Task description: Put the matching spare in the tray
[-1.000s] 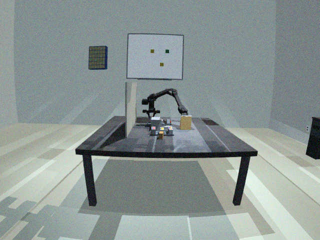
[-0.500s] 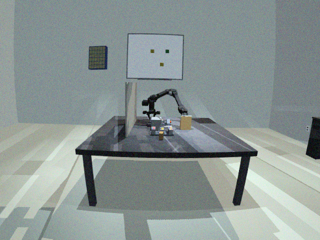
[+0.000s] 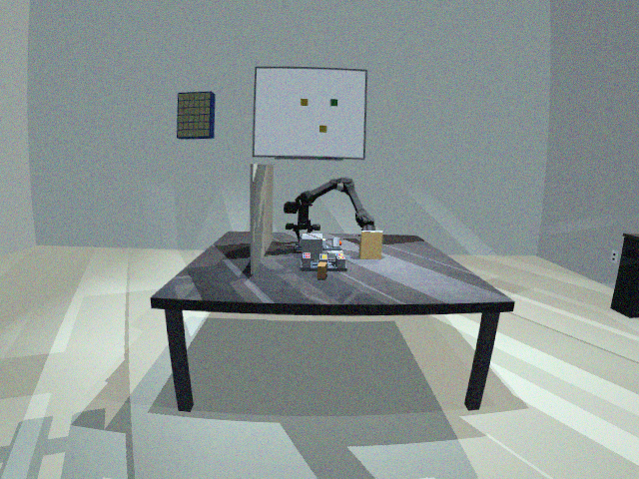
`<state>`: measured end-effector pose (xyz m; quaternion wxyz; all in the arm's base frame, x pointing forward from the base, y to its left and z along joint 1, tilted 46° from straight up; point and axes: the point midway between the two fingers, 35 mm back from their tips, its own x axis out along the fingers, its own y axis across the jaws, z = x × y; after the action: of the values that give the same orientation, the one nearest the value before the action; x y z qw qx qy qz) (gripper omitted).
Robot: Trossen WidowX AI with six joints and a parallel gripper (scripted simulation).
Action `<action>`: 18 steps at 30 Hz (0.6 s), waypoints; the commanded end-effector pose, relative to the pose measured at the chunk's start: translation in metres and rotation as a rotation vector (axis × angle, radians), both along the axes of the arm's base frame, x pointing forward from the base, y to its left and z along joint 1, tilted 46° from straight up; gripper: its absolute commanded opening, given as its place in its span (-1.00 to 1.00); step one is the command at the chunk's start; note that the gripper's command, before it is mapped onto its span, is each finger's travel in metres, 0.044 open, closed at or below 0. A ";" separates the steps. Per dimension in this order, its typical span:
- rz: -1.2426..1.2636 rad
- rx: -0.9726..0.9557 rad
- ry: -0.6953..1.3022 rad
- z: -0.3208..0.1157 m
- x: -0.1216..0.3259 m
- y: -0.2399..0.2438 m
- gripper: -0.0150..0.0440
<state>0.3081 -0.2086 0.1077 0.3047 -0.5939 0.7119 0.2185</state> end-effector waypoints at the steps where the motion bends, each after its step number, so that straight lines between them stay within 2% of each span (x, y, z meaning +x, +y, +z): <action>1: 0.008 -0.003 0.006 -0.002 -0.001 -0.001 -0.49; 7: 0.007 -0.005 0.007 -0.005 -0.003 -0.005 -0.49; 18: 0.000 -0.002 0.001 -0.004 -0.002 -0.004 0.49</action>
<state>0.3056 -0.2130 0.1039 0.3036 -0.5939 0.7124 0.2182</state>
